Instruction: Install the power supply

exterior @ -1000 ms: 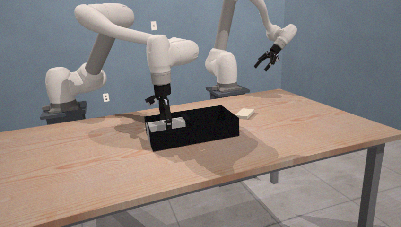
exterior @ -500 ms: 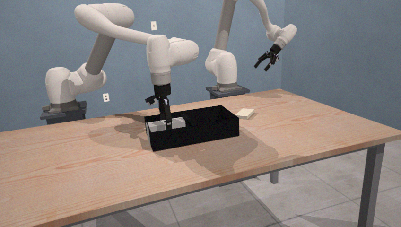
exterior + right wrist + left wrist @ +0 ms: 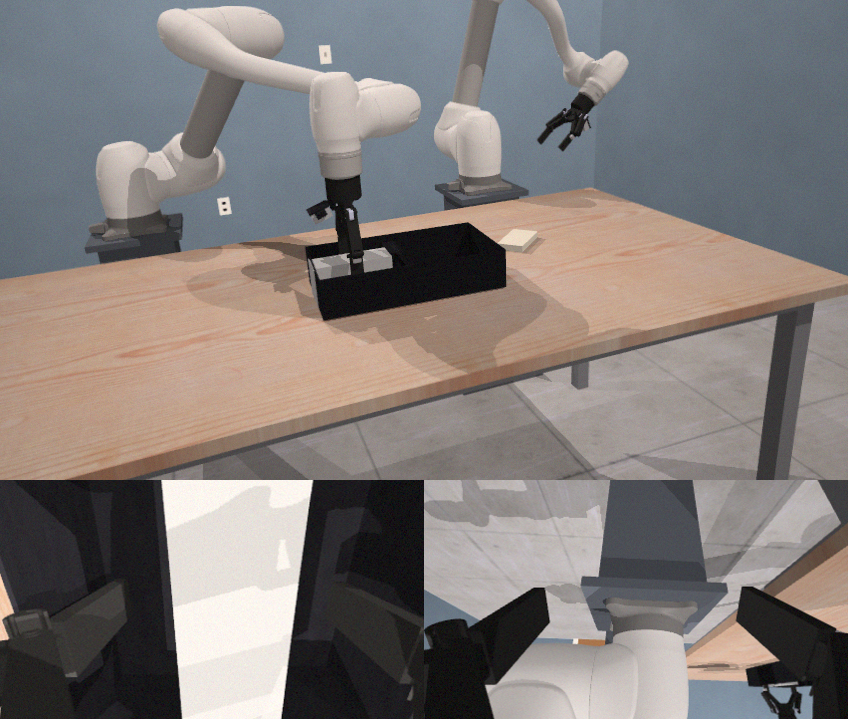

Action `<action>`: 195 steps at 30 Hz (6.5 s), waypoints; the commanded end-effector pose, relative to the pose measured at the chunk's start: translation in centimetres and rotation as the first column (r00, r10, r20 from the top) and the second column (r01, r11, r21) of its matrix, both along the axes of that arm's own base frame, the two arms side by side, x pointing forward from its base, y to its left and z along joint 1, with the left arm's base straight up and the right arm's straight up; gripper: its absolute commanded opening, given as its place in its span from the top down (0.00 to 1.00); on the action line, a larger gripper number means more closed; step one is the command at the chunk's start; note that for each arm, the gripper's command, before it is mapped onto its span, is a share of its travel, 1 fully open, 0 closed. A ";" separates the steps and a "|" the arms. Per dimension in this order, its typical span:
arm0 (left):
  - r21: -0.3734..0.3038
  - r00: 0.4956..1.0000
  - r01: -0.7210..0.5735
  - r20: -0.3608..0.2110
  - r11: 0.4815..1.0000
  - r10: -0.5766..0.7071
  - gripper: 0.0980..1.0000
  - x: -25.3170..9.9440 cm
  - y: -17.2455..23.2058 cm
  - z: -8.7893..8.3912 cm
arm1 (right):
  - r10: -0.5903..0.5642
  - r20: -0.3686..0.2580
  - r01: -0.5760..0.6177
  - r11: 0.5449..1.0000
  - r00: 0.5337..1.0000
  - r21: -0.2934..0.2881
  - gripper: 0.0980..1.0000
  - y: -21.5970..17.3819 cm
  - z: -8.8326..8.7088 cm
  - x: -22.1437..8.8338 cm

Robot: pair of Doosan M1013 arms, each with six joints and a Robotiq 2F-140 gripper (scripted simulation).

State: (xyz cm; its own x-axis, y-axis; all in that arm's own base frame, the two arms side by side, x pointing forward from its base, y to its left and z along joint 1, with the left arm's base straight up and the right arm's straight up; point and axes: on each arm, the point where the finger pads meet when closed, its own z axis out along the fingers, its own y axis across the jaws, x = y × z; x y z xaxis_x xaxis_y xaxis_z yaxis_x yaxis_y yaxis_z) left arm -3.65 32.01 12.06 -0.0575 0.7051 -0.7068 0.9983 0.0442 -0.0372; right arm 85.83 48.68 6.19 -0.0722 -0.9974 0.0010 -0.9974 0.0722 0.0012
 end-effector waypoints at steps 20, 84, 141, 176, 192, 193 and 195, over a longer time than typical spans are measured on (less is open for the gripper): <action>0.001 1.000 0.000 0.000 1.000 0.000 0.00 0.0 0.0 0.0 | 0.008 0.002 -0.008 1.000 1.000 0.002 0.00 0.0 10.7 0.0; 0.001 1.000 0.000 0.000 1.000 0.000 0.00 0.0 0.0 0.0 | 0.021 0.002 -0.021 1.000 1.000 0.002 1.00 0.0 -0.2 0.0; 0.001 1.000 0.000 0.000 1.000 0.000 0.00 0.0 0.0 0.0 | 0.021 0.002 -0.021 1.000 1.000 0.002 1.00 0.0 -0.2 0.0; 0.001 1.000 0.000 0.000 1.000 0.000 0.00 0.0 0.0 0.0 | 0.000 0.002 0.000 1.000 1.000 0.002 1.00 -0.1 0.0 0.1; 0.001 1.000 0.000 0.000 1.000 0.000 0.00 0.0 0.0 0.0 | 0.000 0.002 0.000 1.000 1.000 0.002 1.00 -0.1 -0.1 0.0; 0.001 1.000 0.000 0.000 1.000 0.000 0.00 0.0 0.0 0.0 | 0.000 0.002 0.000 1.000 1.000 0.002 1.00 0.0 -0.1 0.0; 0.001 1.000 0.000 0.000 1.000 0.000 0.00 0.0 0.0 0.0 | 0.000 0.002 0.000 1.000 1.000 0.002 1.00 0.0 -0.1 0.1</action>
